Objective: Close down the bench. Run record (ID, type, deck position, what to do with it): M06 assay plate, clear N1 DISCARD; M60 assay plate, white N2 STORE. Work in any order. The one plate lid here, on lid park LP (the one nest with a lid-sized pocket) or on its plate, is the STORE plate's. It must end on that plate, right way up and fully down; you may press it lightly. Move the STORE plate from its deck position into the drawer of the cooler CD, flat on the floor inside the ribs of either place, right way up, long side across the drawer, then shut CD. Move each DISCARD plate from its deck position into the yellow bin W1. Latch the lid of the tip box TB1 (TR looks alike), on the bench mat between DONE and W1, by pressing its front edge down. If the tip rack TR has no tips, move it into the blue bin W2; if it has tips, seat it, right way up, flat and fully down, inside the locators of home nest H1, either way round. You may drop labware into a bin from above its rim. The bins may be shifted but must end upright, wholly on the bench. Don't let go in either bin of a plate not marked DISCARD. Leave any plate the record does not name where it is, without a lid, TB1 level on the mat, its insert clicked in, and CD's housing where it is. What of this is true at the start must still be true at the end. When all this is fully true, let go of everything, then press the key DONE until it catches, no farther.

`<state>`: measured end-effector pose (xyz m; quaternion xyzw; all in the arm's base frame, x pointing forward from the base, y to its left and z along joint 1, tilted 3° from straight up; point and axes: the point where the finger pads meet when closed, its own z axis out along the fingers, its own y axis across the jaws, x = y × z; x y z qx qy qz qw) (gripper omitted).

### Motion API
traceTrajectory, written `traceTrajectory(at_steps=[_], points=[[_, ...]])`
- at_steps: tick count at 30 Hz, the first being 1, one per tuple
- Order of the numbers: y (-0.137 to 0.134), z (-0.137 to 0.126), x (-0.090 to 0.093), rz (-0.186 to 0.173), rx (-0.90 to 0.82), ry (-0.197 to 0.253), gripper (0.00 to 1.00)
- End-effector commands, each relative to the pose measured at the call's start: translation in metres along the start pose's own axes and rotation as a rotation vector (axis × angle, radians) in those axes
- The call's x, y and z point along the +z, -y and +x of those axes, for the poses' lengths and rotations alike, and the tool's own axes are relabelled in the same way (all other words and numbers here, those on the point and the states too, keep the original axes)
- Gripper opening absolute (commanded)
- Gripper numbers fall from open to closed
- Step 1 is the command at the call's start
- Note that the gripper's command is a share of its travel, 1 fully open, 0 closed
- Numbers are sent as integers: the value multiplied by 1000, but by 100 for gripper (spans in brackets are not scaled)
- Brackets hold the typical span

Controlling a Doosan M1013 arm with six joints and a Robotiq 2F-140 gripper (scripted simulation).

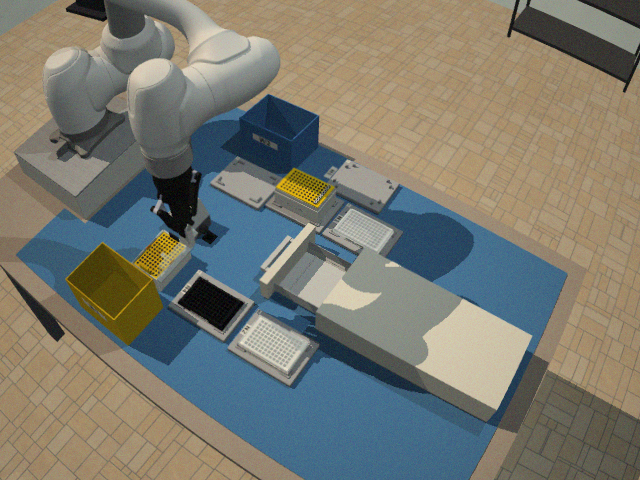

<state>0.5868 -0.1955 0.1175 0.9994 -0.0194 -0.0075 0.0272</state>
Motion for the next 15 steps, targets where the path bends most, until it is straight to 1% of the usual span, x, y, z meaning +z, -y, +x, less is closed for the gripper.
traceTrajectory(at_steps=[1,15], points=[[0,0,3,0,0,0,0],[0,0,23,0,0,0,0]])
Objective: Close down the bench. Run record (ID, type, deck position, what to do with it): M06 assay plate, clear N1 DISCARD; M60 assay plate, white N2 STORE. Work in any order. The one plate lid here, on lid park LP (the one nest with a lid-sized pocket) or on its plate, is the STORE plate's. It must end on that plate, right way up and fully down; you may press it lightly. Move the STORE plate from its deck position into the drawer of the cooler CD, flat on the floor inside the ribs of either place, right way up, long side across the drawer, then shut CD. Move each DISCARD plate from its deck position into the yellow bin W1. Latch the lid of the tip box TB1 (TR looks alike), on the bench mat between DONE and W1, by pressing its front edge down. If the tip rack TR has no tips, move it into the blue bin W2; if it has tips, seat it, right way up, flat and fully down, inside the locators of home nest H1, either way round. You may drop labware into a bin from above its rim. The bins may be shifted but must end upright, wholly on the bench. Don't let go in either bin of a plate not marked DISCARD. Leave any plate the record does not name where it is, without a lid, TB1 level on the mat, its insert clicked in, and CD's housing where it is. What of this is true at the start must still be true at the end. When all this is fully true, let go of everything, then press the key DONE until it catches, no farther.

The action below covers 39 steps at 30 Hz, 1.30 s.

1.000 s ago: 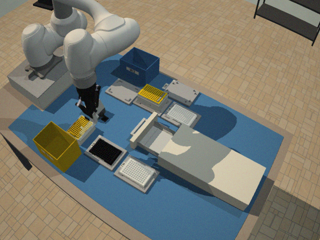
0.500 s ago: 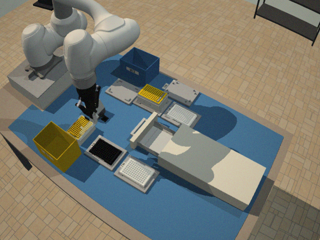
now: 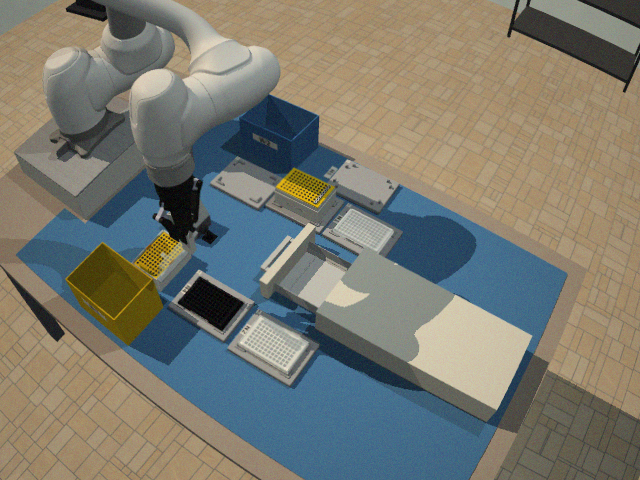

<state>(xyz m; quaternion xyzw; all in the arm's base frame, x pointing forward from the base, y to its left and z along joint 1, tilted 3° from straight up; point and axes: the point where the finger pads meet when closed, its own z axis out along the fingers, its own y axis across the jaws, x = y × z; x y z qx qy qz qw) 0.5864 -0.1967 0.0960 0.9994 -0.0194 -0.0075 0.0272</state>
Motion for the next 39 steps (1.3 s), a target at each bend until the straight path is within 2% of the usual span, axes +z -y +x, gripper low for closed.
traceTrajectory(at_steps=[1,27,39], points=[[0,0,3,0,0,0,0],[0,0,43,0,0,0,0],[0,-1,45,0,0,0,0]])
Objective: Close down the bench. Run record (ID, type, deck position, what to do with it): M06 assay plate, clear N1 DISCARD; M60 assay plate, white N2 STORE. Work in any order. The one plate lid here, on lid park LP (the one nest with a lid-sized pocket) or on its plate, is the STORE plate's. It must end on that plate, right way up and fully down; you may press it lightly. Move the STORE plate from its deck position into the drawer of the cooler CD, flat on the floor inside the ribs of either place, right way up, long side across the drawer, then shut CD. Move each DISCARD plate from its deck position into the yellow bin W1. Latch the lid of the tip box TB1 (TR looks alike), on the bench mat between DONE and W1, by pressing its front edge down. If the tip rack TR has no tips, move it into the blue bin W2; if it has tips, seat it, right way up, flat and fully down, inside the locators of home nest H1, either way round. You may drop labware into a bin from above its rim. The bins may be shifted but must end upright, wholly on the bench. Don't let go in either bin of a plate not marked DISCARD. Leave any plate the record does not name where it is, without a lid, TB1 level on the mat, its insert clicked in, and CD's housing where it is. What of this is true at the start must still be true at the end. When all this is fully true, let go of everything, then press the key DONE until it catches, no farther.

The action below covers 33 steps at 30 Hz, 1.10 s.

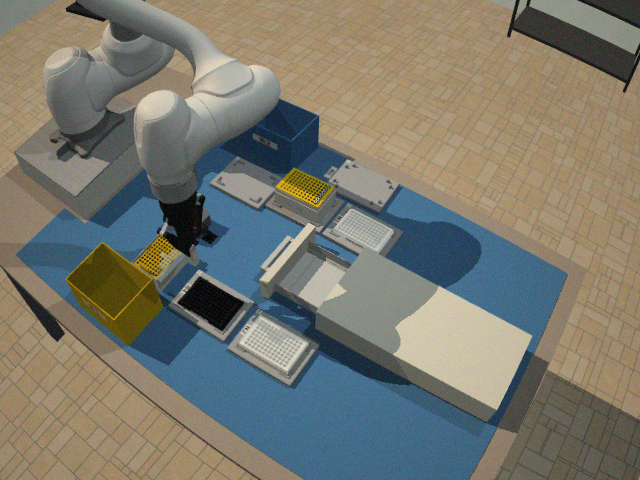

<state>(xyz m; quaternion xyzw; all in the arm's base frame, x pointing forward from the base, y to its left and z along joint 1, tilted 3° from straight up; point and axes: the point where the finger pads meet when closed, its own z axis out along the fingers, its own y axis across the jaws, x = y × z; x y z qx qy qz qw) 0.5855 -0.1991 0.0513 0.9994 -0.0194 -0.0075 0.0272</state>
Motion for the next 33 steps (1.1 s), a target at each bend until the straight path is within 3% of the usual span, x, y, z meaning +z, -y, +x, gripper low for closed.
traceTrajectory(at_steps=[1,33], points=[[0,-2,0,0,0,0,0],[0,-39,-5,0,0,0,0]])
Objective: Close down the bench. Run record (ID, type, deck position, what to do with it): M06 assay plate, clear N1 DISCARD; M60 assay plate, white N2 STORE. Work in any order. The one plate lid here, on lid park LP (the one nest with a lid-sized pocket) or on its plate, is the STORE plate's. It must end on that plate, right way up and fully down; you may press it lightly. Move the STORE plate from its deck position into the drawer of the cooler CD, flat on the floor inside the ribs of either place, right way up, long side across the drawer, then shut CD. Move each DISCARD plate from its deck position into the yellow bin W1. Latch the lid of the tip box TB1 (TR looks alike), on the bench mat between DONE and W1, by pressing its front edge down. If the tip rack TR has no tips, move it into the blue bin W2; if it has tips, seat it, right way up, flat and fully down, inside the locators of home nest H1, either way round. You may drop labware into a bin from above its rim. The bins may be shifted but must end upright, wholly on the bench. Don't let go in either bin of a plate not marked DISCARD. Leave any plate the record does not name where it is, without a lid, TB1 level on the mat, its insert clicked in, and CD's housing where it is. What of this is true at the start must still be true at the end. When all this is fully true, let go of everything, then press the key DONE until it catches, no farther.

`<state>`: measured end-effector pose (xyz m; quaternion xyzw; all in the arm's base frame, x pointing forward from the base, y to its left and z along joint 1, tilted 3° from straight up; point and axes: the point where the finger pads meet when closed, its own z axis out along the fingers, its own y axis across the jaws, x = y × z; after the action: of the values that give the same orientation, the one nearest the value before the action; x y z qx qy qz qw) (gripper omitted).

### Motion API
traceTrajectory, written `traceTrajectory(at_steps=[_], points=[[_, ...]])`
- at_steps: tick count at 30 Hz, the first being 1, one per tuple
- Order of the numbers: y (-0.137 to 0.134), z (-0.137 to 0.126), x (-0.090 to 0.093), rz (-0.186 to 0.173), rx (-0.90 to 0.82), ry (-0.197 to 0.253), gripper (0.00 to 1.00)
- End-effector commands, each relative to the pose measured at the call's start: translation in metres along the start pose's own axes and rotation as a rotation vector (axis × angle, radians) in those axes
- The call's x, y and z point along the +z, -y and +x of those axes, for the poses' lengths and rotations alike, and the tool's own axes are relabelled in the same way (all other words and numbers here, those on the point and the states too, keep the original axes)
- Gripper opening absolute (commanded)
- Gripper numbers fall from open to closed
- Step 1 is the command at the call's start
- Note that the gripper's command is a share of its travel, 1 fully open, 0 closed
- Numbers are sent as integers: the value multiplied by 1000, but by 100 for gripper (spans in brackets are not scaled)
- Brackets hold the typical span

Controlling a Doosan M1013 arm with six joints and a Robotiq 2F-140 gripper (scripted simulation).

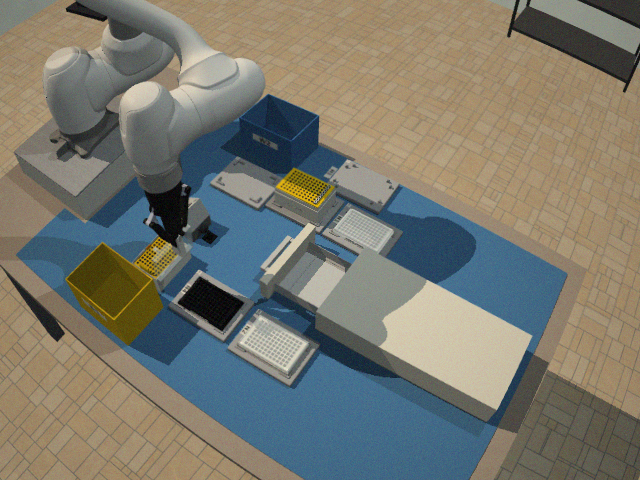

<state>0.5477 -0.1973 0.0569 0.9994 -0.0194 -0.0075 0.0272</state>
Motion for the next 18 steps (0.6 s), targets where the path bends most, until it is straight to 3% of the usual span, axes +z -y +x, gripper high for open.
traceTrajectory(at_steps=[1,18], points=[[0,-3,0,0,0,0,0],[0,-23,-3,0,0,0,0]])
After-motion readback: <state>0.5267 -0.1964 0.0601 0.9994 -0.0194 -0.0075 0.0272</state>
